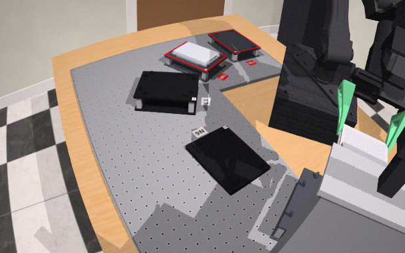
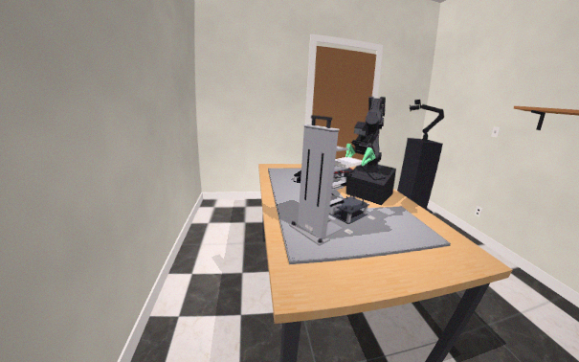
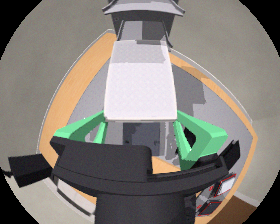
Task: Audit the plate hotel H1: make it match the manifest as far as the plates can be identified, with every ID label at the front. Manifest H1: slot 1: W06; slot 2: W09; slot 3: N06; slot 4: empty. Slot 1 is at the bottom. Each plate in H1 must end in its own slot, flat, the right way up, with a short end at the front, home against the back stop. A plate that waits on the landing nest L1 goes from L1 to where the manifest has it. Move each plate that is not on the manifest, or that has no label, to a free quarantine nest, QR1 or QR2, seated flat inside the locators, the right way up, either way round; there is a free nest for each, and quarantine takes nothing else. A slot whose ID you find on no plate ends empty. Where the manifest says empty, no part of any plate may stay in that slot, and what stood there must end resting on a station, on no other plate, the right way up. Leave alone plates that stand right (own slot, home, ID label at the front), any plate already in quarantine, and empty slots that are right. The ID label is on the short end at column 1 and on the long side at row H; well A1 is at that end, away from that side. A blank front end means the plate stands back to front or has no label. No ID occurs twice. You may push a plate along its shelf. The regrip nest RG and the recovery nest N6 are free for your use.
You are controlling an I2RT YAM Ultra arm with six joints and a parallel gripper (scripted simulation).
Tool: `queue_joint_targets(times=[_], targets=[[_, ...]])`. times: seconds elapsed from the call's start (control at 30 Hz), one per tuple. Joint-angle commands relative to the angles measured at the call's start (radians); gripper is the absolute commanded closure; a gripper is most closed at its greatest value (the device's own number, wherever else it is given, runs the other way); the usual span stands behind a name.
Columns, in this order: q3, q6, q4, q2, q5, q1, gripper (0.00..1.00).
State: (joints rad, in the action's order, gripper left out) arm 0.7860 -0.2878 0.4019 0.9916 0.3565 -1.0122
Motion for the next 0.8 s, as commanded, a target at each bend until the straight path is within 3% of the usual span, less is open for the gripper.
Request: queue_joint_targets(times=[0.0, 0.13, 0.2, 0.6, 0.67, 0.7, 0.77], targets=[[-0.014, -0.014, 0.014, -0.04, 0.027, -0.016, 0.14], [0.003, -0.018, 0.004, -0.05, 0.033, -0.019, 0.14], [-0.03, -0.022, 0.025, -0.06, 0.038, -0.03, 0.14], [-0.064, -0.05, 0.062, -0.12, 0.075, -0.075, 0.14], [-0.064, -0.05, 0.062, -0.12, 0.075, -0.075, 0.14], [-0.034, -0.053, 0.064, -0.125, 0.079, -0.079, 0.14], [-0.073, -0.058, 0.072, -0.134, 0.086, -0.087, 0.14]])
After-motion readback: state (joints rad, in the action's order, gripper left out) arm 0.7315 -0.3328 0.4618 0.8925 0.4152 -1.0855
